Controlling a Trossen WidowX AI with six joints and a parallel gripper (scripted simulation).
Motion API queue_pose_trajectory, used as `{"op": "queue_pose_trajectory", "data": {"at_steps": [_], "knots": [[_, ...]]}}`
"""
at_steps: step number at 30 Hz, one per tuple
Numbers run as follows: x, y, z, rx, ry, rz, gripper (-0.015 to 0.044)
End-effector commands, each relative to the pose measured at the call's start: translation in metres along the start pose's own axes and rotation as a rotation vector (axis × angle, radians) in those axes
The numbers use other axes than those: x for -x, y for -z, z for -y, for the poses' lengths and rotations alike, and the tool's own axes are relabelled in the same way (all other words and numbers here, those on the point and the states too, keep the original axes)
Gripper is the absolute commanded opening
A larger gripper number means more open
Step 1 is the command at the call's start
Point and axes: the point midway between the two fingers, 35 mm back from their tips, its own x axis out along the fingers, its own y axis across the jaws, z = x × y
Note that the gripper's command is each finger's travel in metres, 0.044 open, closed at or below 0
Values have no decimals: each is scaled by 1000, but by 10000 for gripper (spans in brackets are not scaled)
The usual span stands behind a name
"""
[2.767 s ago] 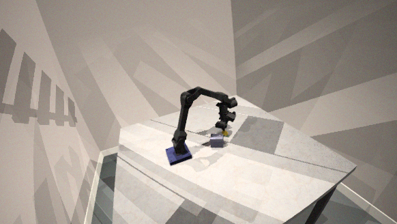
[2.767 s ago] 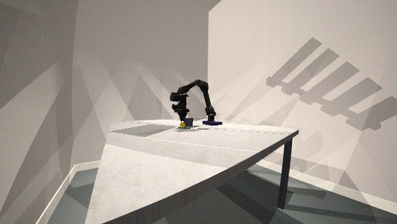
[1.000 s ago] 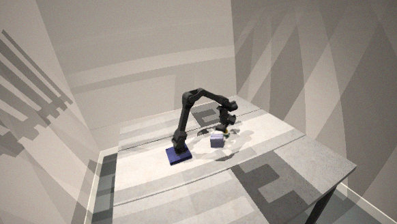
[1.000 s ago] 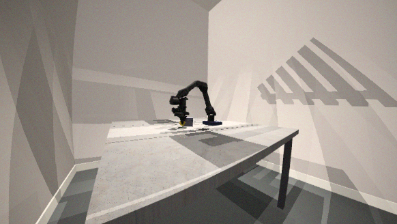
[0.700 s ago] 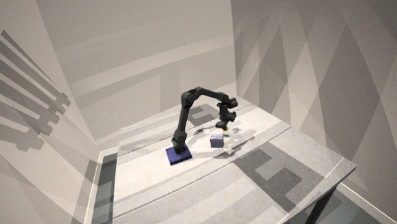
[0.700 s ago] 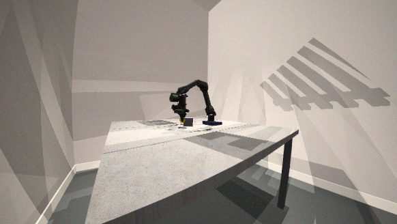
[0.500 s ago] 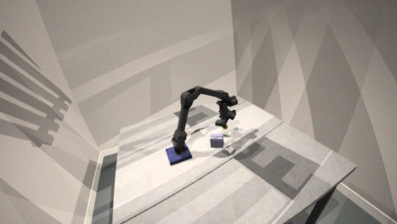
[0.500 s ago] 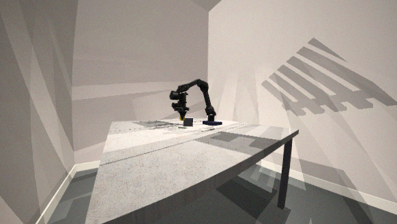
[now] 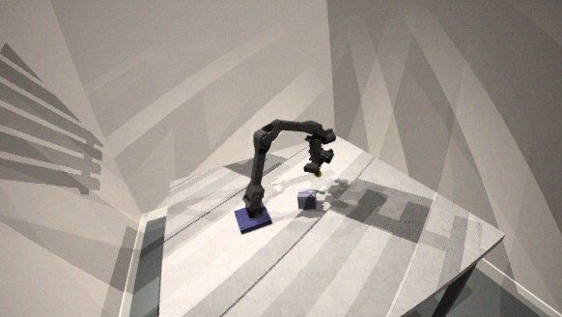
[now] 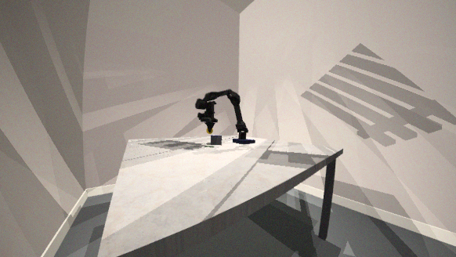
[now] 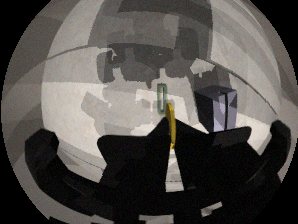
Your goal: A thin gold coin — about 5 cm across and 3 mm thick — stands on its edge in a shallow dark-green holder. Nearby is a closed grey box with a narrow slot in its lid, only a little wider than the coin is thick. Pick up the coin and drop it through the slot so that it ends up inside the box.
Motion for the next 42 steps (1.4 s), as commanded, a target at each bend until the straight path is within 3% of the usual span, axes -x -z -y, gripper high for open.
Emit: {"op": "queue_pose_trajectory", "data": {"at_steps": [1,9,42], "knots": [[2,-2,1,66,1,5,0],[3,-9,1,302,2,6,0],[7,-1,74,308,8,4,0]]}}
